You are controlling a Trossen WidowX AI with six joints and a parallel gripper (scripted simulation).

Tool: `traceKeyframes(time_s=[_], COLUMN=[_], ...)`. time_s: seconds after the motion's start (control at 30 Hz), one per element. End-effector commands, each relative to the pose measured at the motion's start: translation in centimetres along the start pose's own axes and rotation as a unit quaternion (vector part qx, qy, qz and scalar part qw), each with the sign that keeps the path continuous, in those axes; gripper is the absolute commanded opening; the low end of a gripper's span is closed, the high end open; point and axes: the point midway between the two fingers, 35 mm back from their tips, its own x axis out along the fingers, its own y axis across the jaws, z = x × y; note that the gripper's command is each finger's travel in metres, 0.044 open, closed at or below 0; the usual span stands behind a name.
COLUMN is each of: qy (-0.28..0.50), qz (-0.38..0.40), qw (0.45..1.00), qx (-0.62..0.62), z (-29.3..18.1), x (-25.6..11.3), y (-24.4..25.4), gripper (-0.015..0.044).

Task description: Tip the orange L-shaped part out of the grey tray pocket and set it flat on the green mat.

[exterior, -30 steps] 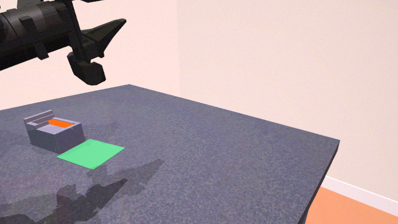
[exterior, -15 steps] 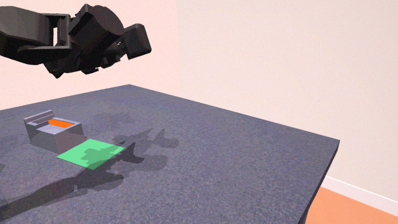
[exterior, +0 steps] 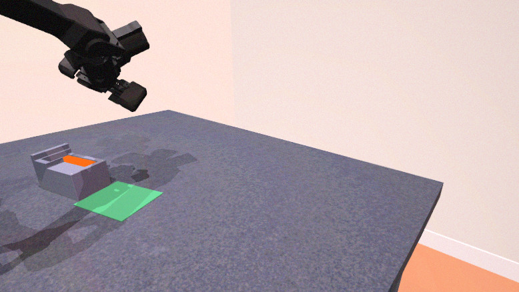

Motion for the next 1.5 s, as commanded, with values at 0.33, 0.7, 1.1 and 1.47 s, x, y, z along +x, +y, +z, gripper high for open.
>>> traceKeyframes(time_s=[0.33, 0.7, 1.1, 1.47], qy=[0.354, 0.354, 0.354, 0.354], qz=[-0.322, -0.329, -0.330, -0.330], qw=[0.875, 0.873, 0.873, 0.873], qx=[0.068, 0.066, 0.066, 0.066], z=[-11.6, -11.7, -16.6, -17.2], x=[4.4, 4.3, 8.2, 8.7], y=[10.5, 10.5, 6.6, 6.1], gripper=[0.0180, 0.0180, 0.0180, 0.0180])
